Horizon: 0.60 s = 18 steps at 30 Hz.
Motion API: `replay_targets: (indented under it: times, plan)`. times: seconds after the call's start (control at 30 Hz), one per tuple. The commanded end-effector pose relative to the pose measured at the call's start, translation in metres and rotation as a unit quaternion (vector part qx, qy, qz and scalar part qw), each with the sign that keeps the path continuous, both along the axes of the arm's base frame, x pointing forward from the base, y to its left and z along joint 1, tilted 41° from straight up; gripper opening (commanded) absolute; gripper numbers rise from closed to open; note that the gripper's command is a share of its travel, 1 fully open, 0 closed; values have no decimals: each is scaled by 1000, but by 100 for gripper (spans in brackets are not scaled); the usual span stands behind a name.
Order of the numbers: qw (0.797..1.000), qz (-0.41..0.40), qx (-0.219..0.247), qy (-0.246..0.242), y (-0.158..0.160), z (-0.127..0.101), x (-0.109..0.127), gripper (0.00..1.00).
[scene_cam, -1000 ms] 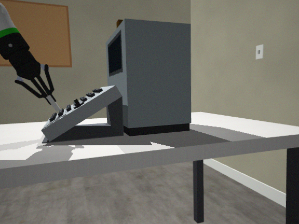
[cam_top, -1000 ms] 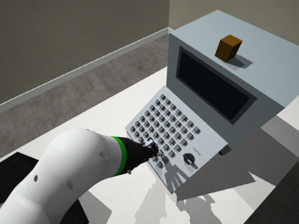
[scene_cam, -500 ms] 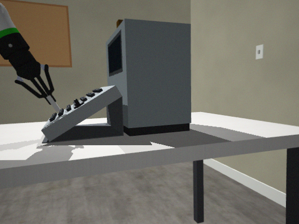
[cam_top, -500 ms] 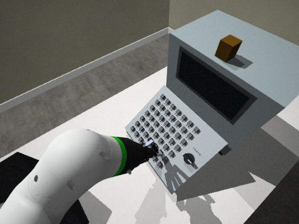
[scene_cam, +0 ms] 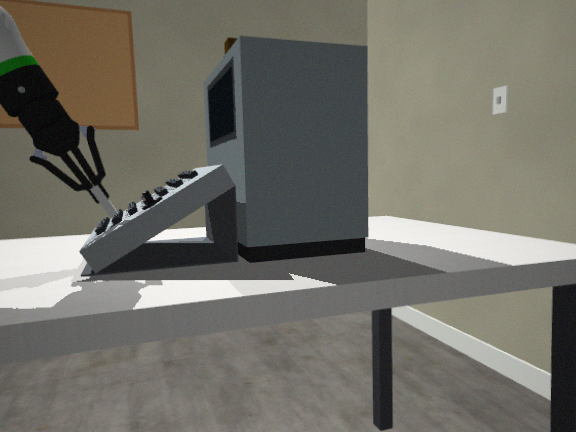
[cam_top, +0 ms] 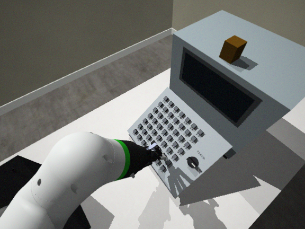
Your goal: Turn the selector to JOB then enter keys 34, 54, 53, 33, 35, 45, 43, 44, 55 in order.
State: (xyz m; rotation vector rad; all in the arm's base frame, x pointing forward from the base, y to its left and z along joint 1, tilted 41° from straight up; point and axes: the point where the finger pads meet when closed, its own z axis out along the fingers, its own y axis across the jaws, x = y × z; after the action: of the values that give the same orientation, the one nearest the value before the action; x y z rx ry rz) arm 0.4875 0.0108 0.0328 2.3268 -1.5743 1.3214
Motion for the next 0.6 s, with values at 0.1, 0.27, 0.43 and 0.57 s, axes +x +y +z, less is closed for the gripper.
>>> replay_targets:
  times: [0.1, 0.27, 0.43, 0.57]
  plan:
    - [1000, 0, 0, 0, -1, -2, 2, 0]
    - [1000, 0, 0, 0, -2, -4, 4, 0]
    - [1000, 0, 0, 0, -4, -5, 5, 0]
    - [1000, 0, 0, 0, -4, -6, 6, 0]
